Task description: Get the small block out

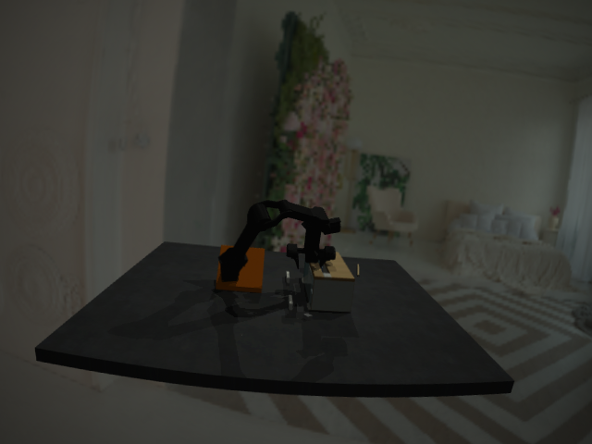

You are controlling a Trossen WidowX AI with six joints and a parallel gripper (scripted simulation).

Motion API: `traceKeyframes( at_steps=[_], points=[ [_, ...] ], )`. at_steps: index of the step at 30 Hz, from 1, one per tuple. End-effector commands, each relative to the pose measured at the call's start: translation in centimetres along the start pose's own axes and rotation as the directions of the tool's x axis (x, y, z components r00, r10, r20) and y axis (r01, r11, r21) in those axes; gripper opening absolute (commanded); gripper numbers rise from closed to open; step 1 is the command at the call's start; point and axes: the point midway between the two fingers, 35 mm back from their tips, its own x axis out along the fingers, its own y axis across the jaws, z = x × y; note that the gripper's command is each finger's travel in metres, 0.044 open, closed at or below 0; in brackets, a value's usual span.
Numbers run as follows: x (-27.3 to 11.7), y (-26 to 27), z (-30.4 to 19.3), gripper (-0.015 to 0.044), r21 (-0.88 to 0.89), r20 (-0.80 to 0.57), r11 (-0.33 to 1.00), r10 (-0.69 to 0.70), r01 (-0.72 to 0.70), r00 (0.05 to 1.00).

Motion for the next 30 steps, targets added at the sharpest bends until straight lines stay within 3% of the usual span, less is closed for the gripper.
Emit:
traceKeyframes(
  at_steps=[1,30],
  points=[
    [0.8,-0.2,-1.2,0.04,0.0,0.0,1.0,-0.012,0.012,1.0],
    [3.0,-0.3,-7.5,0.04,0.0,-0.004,1.0,-0.011,0.011,1.0]
  ],
)
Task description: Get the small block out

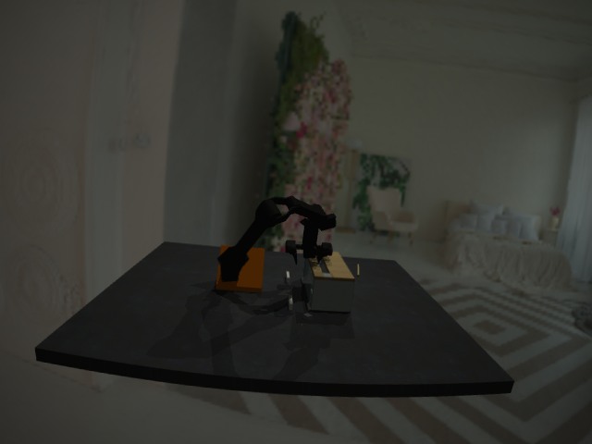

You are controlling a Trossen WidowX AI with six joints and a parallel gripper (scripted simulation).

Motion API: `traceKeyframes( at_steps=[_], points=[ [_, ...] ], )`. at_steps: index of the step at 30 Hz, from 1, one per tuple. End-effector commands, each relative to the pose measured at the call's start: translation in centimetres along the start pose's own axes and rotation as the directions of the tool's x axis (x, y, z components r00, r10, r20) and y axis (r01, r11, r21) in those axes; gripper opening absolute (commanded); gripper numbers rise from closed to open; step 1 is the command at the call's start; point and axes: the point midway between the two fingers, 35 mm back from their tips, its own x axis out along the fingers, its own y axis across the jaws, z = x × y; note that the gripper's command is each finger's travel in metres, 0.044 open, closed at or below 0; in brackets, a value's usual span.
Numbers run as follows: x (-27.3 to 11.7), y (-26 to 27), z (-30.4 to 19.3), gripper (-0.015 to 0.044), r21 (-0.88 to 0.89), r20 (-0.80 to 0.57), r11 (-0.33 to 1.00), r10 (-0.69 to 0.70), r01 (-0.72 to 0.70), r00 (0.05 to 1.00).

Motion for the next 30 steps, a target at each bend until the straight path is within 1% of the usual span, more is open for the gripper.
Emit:
traceKeyframes(
  at_steps=[1,14,17,22,28,29,30],
  points=[
    [0.5,0.1,-1.2,0.04,0.004,-0.004,1.0,-0.004,0.004,1.0],
    [1.4,0.1,-3.7,0.04,0.005,-0.006,1.0,-0.003,0.003,1.0],
    [0.1,0.2,-4.0,0.04,0.003,-0.006,1.0,-0.003,0.003,1.0],
    [-4.4,0.0,-4.9,0.04,-0.001,-0.004,1.0,-0.001,0.001,1.0],
    [-4.6,0.0,-5.0,0.04,-0.002,-0.004,1.0,-0.001,0.001,1.0],
    [-4.1,0.0,-5.0,0.04,-0.012,-0.001,1.0,0.005,-0.005,1.0],
    [-4.1,-0.1,-5.1,0.0374,-0.024,-0.003,1.0,0.006,-0.007,1.0]
  ],
)
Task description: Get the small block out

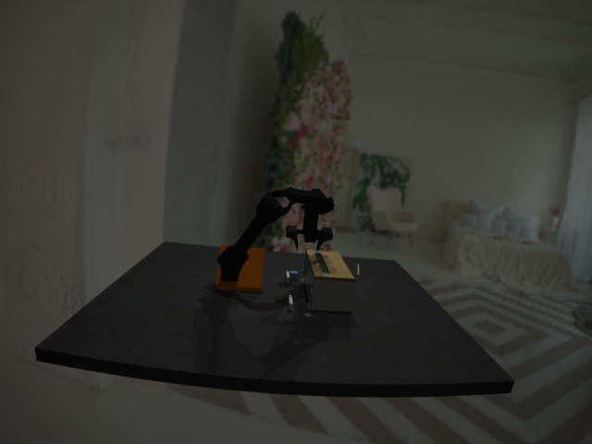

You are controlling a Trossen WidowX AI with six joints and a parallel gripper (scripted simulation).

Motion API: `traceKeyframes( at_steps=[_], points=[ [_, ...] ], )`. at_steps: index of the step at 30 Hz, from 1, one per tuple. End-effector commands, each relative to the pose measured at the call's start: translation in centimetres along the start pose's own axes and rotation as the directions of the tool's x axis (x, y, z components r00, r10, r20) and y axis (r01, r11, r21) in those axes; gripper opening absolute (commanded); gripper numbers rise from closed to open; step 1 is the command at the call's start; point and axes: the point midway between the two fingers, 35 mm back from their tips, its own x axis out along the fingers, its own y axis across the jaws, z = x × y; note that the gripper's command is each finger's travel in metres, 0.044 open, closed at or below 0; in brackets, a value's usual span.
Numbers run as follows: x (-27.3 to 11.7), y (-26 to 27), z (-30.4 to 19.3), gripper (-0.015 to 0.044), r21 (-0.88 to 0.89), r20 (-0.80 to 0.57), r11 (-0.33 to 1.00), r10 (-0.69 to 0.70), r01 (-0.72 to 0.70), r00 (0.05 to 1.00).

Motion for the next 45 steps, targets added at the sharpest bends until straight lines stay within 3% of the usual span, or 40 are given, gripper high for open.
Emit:
traceKeyframes(
  at_steps=[1,4,8,13,17,20,31,38,45],
  points=[
    [-0.1,-0.1,-0.2,0.0347,-0.049,-0.009,0.999,0.005,-0.005,1.0],
    [-0.3,-0.3,-0.5,0.0285,-0.194,-0.012,0.981,0.015,-0.017,1.0],
    [-0.2,-0.6,-1.1,0.0285,-0.567,0.017,0.824,0.04,-0.023,0.999],
    [-0.1,-1.0,-1.8,0.0285,-0.905,0.058,0.426,0.078,0.019,0.995],
    [0.0,-1.4,-2.3,0.0285,-0.995,0.096,0.016,0.107,0.094,0.99],
    [0.1,-1.7,-2.6,0.0285,-0.967,0.122,-0.207,0.131,0.148,0.984],
    [0.2,-2.2,-3.3,0.0285,-0.664,0.172,-0.704,0.181,0.25,0.968],
    [0.3,-2.5,-3.8,0.0285,-0.343,0.198,-0.9,0.211,0.27,0.957],
    [0.3,-2.9,-4.2,0.0285,0.028,0.226,-0.969,0.247,0.247,0.942]
  ],
)
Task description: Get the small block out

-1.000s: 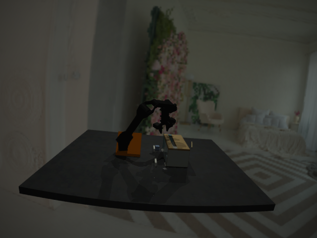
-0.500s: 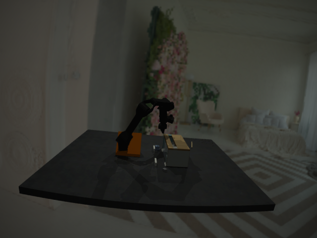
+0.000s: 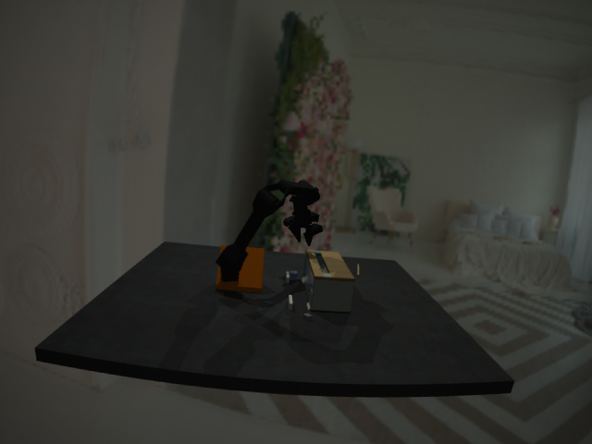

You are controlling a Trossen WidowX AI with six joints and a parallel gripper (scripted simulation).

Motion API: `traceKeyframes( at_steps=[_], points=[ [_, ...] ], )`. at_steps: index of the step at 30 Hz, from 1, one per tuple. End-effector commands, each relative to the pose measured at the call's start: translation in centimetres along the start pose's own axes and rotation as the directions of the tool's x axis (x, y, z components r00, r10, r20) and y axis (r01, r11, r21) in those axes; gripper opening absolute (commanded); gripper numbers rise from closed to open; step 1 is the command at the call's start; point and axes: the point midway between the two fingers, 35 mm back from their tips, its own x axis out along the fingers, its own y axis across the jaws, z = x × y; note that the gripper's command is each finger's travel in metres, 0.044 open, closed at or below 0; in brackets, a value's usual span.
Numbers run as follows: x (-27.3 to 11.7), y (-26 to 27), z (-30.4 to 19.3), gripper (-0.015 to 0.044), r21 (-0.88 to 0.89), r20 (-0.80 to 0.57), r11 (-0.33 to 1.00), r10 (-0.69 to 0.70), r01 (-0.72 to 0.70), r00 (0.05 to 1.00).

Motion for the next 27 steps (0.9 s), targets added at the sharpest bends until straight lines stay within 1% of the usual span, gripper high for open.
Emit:
traceKeyframes(
  at_steps=[1,8,14,20,27],
  points=[
    [1.0,1.6,-0.5,0.0285,-0.813,-0.013,0.578,-0.131,0.066,0.991],
    [0.9,2.2,-0.5,0.0285,-0.971,0.001,0.236,-0.175,0.043,0.985],
    [0.8,2.6,-0.5,0.0285,-0.997,0.013,-0.079,-0.207,-0.003,0.978],
    [0.7,3.1,-0.4,0.0285,-0.921,0.028,-0.383,-0.241,-0.069,0.97],
    [0.5,3.5,-0.4,0.0285,-0.717,0.045,-0.678,-0.277,-0.162,0.96]
  ],
)
